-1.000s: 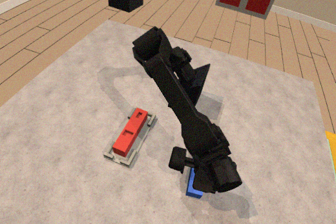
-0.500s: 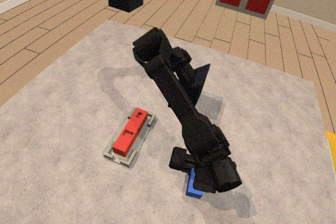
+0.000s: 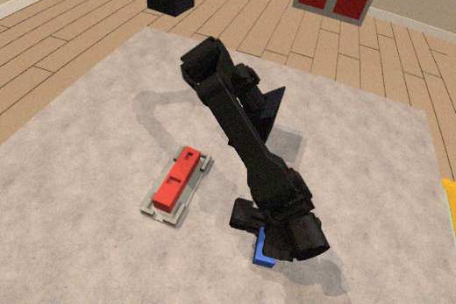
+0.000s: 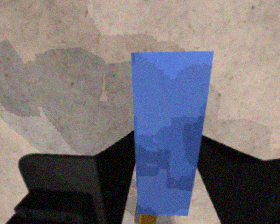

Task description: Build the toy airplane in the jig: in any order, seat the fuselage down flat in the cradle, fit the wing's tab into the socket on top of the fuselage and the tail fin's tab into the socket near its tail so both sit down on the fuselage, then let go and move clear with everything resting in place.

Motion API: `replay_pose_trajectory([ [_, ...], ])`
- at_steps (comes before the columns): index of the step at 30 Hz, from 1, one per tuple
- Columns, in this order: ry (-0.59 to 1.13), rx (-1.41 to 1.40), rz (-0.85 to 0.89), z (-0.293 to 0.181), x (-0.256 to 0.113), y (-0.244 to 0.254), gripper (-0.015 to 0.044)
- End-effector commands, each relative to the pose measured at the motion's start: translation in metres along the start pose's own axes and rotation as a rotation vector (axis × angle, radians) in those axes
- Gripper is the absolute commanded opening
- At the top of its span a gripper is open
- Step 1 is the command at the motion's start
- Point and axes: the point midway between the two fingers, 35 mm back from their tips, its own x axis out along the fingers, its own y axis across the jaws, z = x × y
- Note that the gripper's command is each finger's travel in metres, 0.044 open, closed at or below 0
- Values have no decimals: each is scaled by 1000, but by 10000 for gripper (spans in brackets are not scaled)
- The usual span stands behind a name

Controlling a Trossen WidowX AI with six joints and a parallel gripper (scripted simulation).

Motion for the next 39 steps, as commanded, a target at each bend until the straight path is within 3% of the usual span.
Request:
replay_pose_trajectory([
  [1,-13,-7,22,3,-11,3,0],
  [39,-17,2,4,-1,-123,2,0],
])
